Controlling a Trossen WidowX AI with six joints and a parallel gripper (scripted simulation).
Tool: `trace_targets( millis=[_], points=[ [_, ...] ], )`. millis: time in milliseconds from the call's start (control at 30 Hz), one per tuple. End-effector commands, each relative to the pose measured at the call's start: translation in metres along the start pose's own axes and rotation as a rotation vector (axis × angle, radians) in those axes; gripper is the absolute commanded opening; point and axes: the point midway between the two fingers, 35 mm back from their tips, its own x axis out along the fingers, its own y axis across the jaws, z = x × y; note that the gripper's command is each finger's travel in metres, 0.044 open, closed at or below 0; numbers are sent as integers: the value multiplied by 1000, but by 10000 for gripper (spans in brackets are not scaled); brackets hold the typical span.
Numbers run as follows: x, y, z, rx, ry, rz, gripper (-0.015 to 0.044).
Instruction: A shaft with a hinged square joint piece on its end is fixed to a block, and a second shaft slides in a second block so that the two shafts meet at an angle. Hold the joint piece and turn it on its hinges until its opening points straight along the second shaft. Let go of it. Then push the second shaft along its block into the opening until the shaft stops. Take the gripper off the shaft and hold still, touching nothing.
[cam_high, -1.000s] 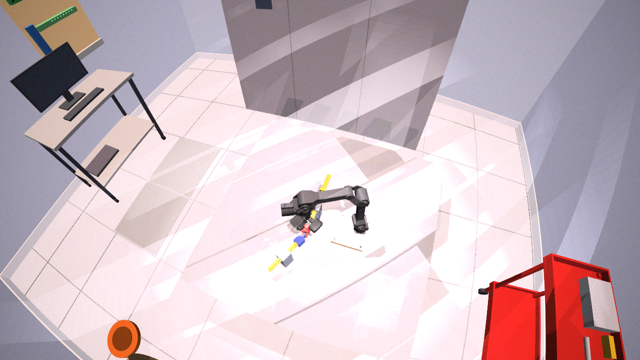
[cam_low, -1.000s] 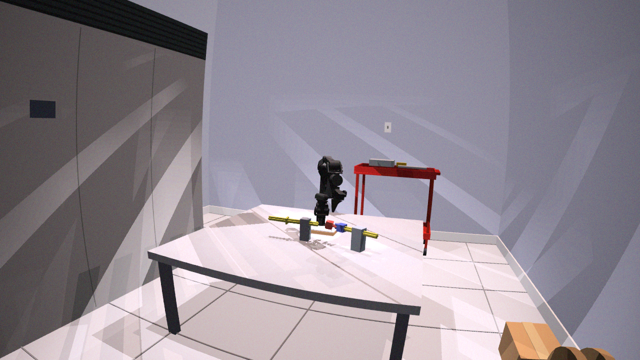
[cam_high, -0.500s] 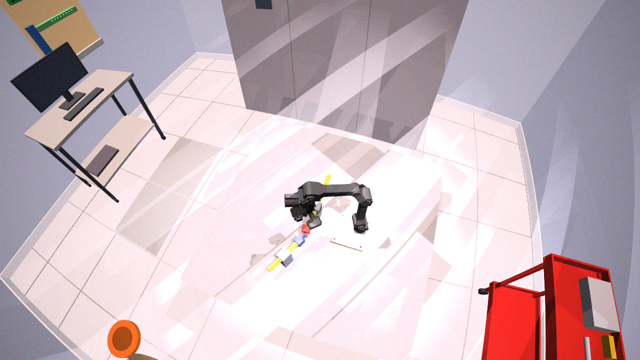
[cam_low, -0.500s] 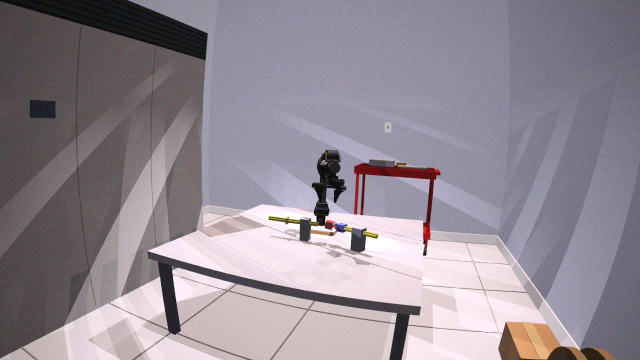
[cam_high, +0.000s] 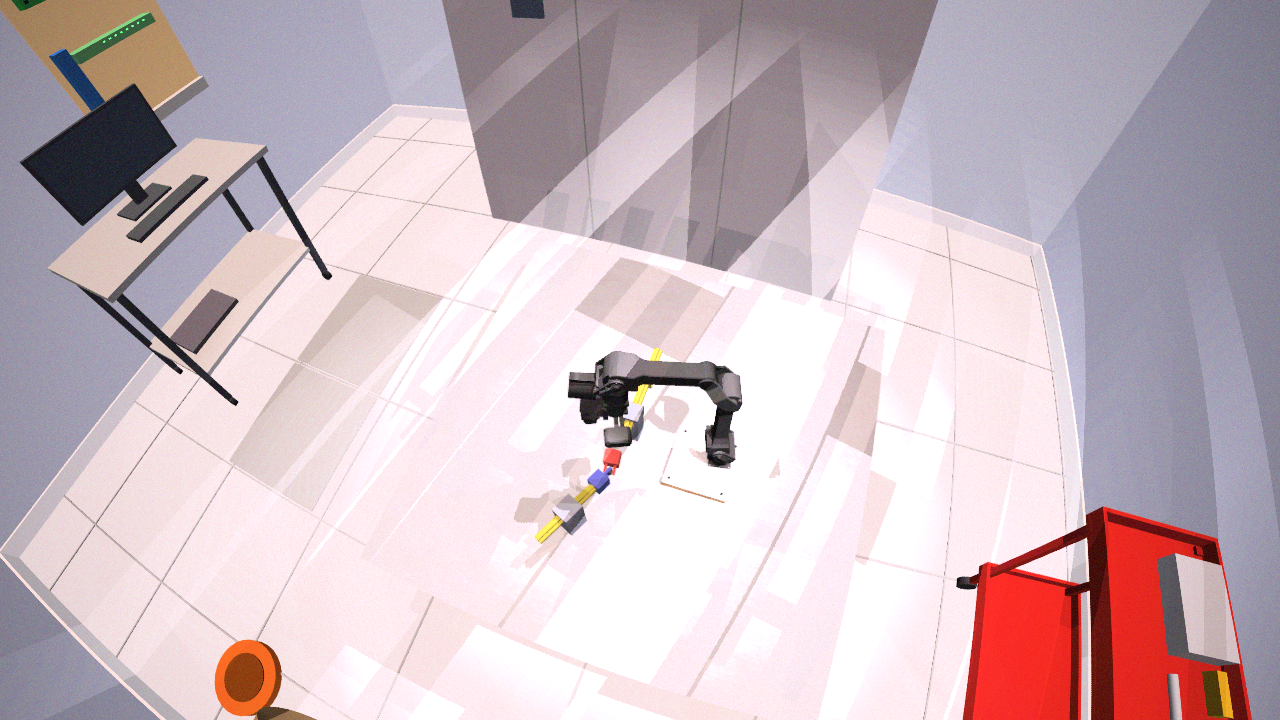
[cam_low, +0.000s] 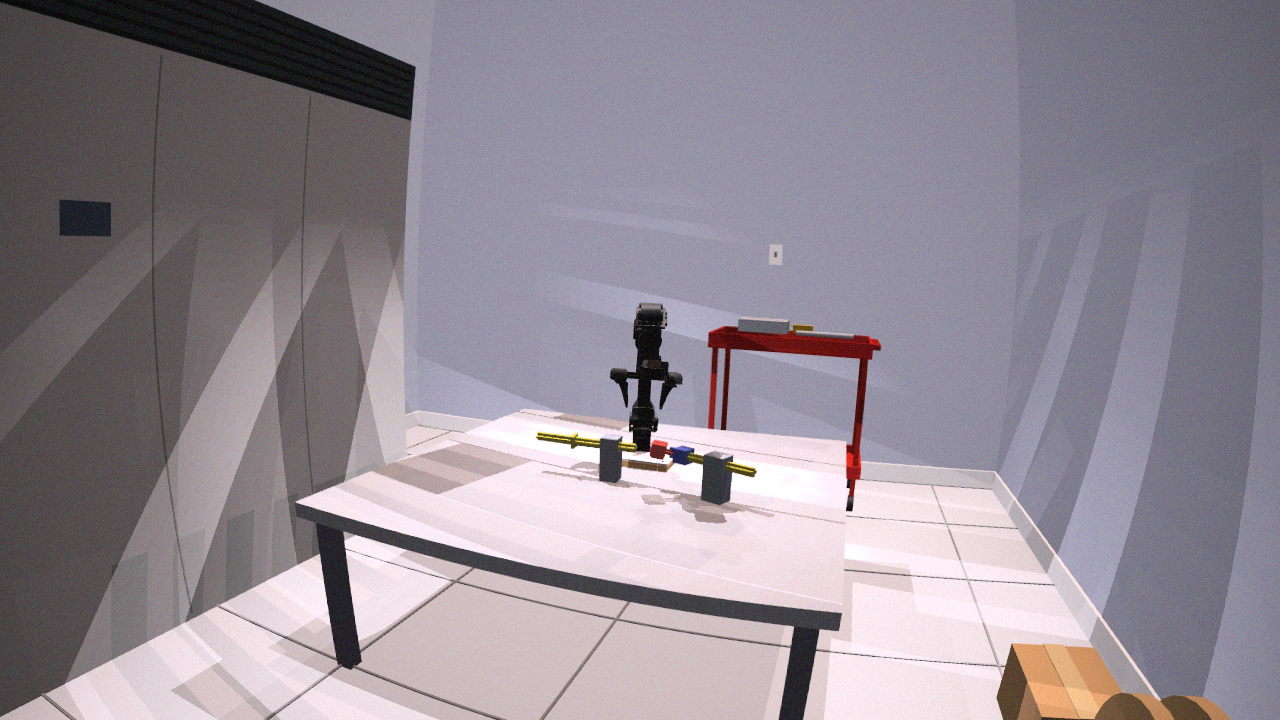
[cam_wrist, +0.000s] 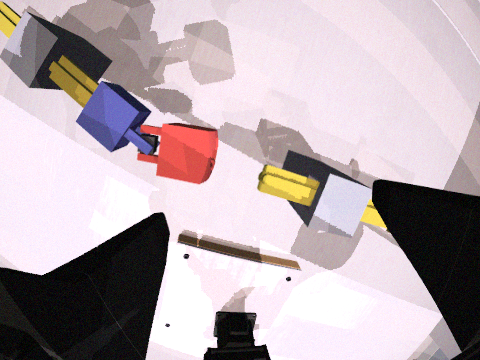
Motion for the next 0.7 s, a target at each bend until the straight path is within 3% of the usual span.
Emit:
trace_targets(
  millis=[0,300,667],
  points=[
    [8,-11,-4,147,32,16,440],
    [21,-33,-14,440,79,36,440],
    [22,-35,-15,530,85,28,440]
  ],
)
